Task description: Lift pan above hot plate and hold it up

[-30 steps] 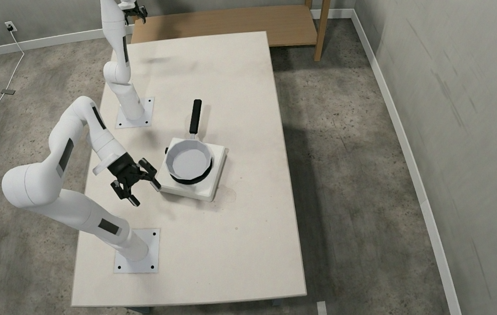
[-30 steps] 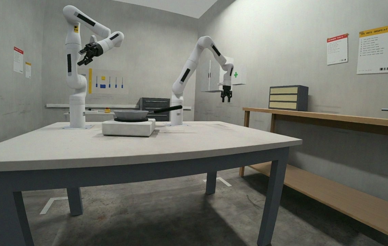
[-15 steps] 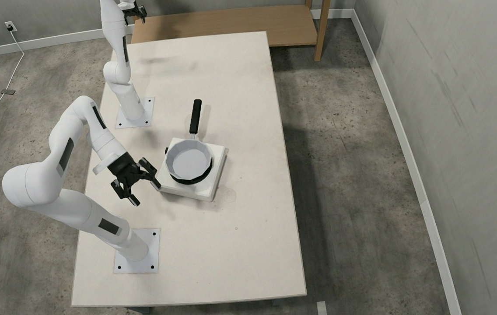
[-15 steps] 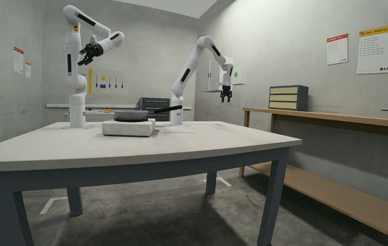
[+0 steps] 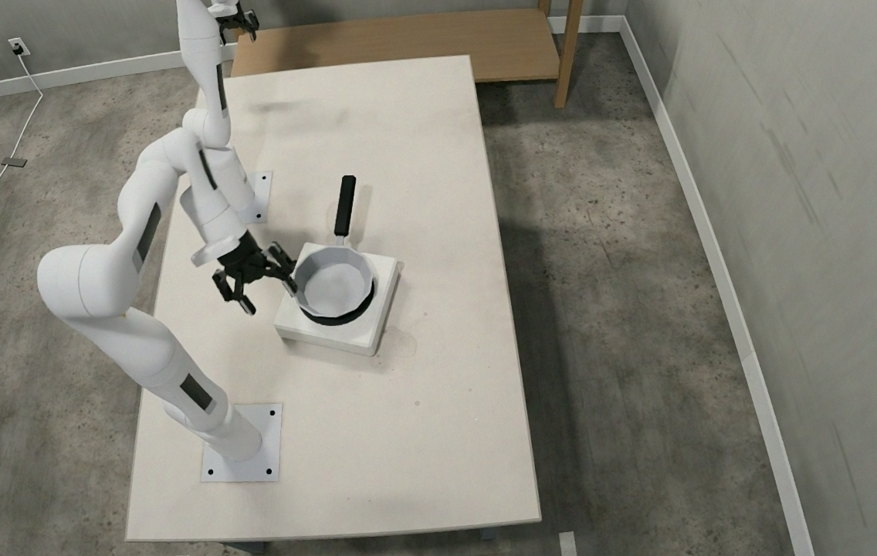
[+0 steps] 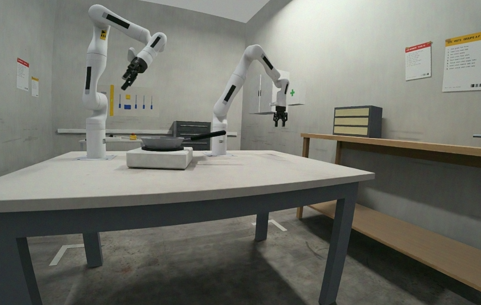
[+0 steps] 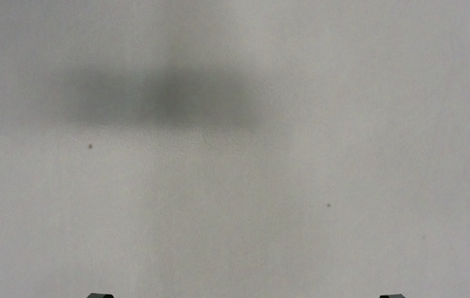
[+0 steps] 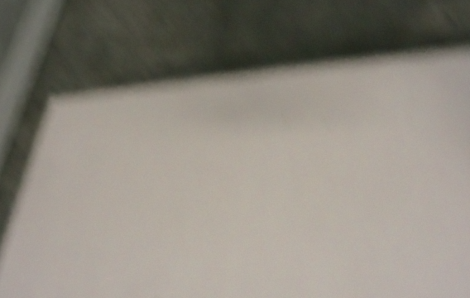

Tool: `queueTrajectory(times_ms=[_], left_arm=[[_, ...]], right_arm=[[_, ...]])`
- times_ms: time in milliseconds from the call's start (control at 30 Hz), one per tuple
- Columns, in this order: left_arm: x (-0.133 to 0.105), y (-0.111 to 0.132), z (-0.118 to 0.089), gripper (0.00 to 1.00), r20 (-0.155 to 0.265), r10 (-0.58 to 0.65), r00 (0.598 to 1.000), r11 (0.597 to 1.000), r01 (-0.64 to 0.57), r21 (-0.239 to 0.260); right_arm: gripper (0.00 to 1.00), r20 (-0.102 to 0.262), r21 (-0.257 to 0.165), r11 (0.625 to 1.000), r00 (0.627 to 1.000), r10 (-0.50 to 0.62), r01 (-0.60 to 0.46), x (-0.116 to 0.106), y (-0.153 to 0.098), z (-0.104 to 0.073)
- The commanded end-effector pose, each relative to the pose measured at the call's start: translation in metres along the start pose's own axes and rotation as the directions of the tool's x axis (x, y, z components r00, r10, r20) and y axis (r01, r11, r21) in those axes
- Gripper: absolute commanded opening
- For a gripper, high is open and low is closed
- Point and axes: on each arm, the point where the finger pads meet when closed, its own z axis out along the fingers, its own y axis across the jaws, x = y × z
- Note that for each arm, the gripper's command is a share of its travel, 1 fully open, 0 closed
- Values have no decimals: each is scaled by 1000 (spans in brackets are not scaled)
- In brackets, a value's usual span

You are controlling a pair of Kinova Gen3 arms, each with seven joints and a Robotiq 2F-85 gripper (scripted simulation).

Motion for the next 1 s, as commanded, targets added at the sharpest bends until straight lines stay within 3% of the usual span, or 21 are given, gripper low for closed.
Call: queueTrajectory(times_ms=[0,133,233,300,333,533,800,867,900,967], left_arm=[[-1,0,-1,1000,3,0,1000,1000,0,0],[-1,0,-1,1000,3,0,1000,1000,0,0],[-1,0,-1,1000,3,0,1000,1000,0,0],[-1,0,-1,1000,3,0,1000,1000,0,0],[-1,0,-1,1000,3,0,1000,1000,0,0],[-1,0,-1,1000,3,0,1000,1000,0,0],[-1,0,-1,1000,3,0,1000,1000,0,0],[-1,0,-1,1000,3,0,1000,1000,0,0],[-1,0,-1,1000,3,0,1000,1000,0,0],[-1,0,-1,1000,3,0,1000,1000,0,0]], right_arm=[[1000,176,-187,982,983,49,-15,-70,-6,-4],[1000,290,-309,950,947,142,-48,-113,-17,-9],[1000,349,-379,922,912,214,-71,-144,-26,-11],[1000,349,-379,922,912,214,-71,-144,-26,-11],[1000,365,-384,920,903,228,-77,-173,-35,-13],[1000,405,-436,895,866,293,-98,-231,-52,-13],[1000,397,-439,893,870,292,-99,-315,-72,-9],[1000,397,-439,893,870,292,-99,-315,-72,-9],[1000,394,-441,891,870,297,-104,-339,-80,-6],[1000,394,-441,891,870,297,-104,-339,-80,-6]])
